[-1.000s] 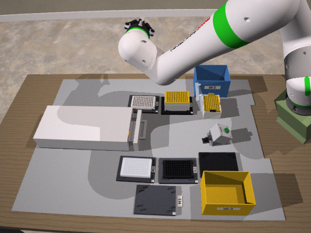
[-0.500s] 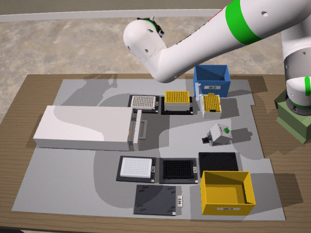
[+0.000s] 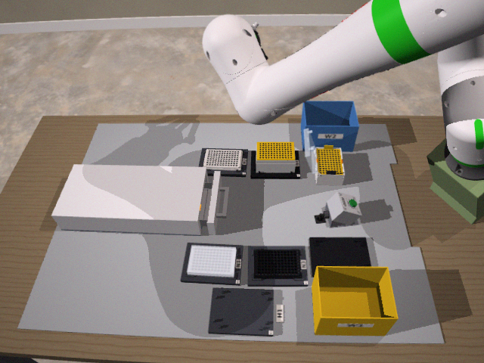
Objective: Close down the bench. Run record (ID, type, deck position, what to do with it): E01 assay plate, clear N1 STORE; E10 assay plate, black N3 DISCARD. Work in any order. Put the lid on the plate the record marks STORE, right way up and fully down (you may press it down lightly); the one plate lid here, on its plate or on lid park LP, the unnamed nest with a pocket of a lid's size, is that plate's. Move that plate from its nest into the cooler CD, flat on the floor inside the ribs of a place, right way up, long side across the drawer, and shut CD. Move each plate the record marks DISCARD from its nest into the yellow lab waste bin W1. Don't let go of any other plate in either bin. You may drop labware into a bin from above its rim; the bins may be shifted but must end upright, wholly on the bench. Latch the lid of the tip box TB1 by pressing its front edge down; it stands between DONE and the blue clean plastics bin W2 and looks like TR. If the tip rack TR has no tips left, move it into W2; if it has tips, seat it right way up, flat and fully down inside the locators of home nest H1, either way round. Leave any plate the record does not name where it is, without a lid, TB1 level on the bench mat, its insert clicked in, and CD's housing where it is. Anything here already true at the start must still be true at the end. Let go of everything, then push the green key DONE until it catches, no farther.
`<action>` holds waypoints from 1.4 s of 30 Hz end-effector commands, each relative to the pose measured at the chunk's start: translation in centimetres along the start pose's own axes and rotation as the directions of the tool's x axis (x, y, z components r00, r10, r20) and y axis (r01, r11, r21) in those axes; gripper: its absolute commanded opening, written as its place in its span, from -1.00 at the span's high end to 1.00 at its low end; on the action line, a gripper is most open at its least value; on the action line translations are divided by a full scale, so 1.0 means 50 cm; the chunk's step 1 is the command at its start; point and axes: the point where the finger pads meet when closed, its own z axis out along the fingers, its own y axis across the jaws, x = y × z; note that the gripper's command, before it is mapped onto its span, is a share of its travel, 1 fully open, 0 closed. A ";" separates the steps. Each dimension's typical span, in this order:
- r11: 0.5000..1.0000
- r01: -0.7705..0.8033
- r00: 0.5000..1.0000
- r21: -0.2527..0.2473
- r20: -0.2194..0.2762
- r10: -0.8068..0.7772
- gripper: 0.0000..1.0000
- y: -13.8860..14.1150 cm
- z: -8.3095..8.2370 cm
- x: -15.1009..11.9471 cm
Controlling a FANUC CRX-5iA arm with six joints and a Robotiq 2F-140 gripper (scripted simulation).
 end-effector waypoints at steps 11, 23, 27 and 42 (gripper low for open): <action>0.979 -0.146 0.985 0.140 -0.076 0.157 1.00 -0.110 -0.019 0.002; 0.930 -0.249 0.949 0.270 -0.126 0.290 1.00 -0.194 -0.045 0.021; 0.906 -0.278 0.932 0.318 -0.140 0.335 1.00 -0.219 -0.055 0.028; 0.808 -0.350 0.865 0.475 -0.168 0.473 1.00 -0.321 -0.107 0.068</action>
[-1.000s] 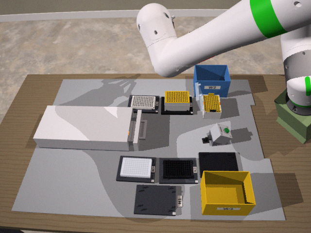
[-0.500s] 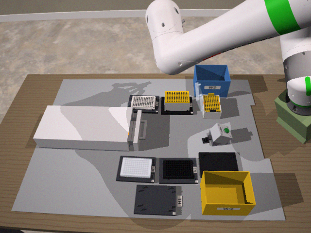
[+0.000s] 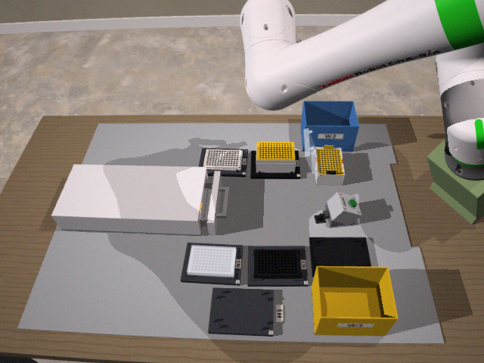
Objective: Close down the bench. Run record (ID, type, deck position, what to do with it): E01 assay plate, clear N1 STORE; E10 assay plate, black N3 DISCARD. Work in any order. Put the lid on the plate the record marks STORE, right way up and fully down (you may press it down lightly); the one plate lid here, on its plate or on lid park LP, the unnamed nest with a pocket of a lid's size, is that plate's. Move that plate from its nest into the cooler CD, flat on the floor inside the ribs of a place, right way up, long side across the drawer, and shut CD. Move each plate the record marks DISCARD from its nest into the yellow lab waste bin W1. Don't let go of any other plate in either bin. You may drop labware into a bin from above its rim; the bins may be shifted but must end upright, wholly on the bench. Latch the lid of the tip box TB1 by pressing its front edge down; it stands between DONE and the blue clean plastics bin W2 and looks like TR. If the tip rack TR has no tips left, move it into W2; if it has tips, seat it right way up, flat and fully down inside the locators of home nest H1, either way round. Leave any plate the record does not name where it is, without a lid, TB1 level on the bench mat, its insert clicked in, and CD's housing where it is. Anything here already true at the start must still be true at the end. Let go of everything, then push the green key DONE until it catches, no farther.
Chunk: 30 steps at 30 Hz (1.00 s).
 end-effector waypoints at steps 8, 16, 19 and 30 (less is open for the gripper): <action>0.990 -0.085 0.994 0.115 -0.057 0.092 1.00 -0.100 -0.008 0.006; 0.974 -0.129 0.986 0.189 -0.085 0.147 1.00 -0.159 -0.017 0.014; 0.958 -0.156 0.978 0.242 -0.101 0.185 1.00 -0.182 -0.022 0.018; 0.919 -0.198 0.960 0.340 -0.124 0.252 1.00 -0.258 -0.042 0.032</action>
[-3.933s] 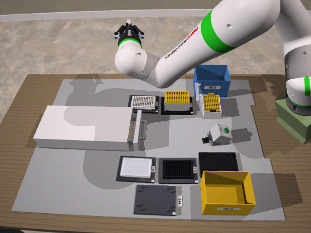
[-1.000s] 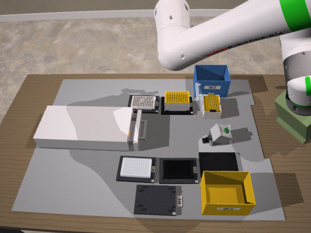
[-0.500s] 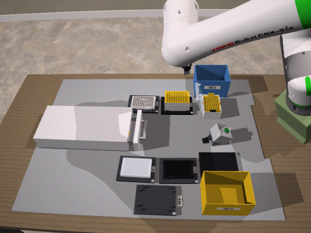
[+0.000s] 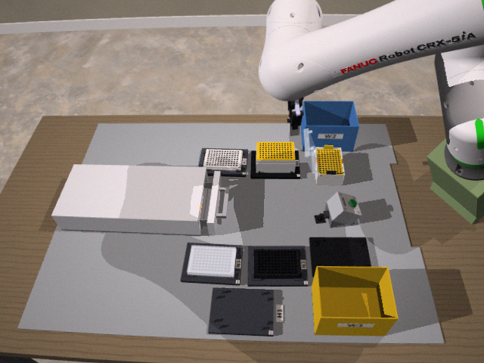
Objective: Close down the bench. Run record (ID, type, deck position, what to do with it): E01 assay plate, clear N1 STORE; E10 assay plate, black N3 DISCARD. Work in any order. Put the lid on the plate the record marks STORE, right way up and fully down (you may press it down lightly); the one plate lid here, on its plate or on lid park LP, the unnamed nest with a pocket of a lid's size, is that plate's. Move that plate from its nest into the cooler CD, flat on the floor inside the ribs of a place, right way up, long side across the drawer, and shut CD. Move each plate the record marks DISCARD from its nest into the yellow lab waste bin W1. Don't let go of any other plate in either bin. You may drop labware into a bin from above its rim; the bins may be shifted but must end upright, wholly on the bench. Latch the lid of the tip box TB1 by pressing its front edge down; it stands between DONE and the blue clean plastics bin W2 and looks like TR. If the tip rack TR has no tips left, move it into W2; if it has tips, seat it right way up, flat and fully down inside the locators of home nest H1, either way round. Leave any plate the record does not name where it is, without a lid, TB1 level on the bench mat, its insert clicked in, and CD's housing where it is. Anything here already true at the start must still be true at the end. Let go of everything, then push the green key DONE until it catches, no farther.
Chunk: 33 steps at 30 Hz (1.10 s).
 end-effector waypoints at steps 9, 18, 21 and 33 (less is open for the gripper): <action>0.991 -0.064 0.997 0.116 -0.044 0.069 1.00 -0.108 -0.001 0.002; 0.976 -0.100 0.991 0.196 -0.067 0.115 1.00 -0.158 -0.006 0.005; 0.976 -0.100 0.991 0.196 -0.067 0.115 1.00 -0.175 -0.008 0.006; 0.976 -0.100 0.991 0.196 -0.067 0.115 1.00 -0.175 -0.008 0.006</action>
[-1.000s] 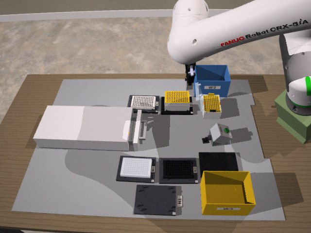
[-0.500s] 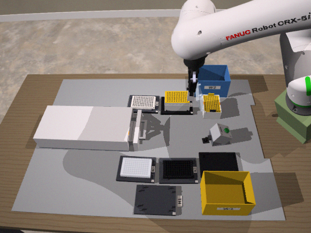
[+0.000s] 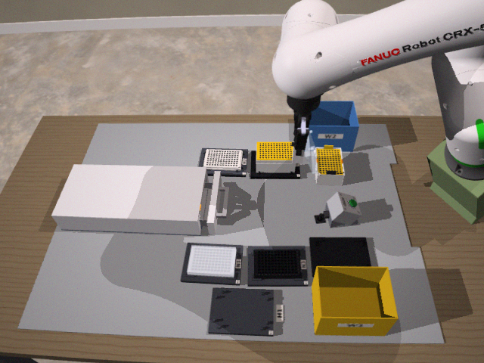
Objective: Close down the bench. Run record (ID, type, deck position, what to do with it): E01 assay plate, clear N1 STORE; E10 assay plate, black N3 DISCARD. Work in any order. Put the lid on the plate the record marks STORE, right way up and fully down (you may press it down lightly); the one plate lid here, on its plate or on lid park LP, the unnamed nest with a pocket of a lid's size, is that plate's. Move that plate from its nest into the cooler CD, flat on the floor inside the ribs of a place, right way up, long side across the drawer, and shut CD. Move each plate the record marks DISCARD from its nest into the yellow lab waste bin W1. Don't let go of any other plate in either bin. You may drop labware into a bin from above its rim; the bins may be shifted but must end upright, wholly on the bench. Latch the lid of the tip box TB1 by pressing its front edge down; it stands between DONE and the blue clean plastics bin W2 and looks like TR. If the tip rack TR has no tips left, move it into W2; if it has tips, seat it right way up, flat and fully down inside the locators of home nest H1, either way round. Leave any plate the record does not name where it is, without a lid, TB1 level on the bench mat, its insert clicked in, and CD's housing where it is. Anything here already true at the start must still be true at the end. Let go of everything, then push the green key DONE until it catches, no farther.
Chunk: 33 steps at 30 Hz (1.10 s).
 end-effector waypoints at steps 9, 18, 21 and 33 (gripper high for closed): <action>1.000 -0.020 1.000 0.000 0.000 0.020 1.00 0.047 0.011 -0.001; 1.000 -0.020 1.000 0.000 0.000 0.020 1.00 0.101 0.024 -0.002; 1.000 -0.020 1.000 0.000 0.000 0.020 1.00 0.125 0.029 -0.003; 1.000 -0.020 1.000 0.000 0.000 0.020 1.00 0.202 0.048 -0.005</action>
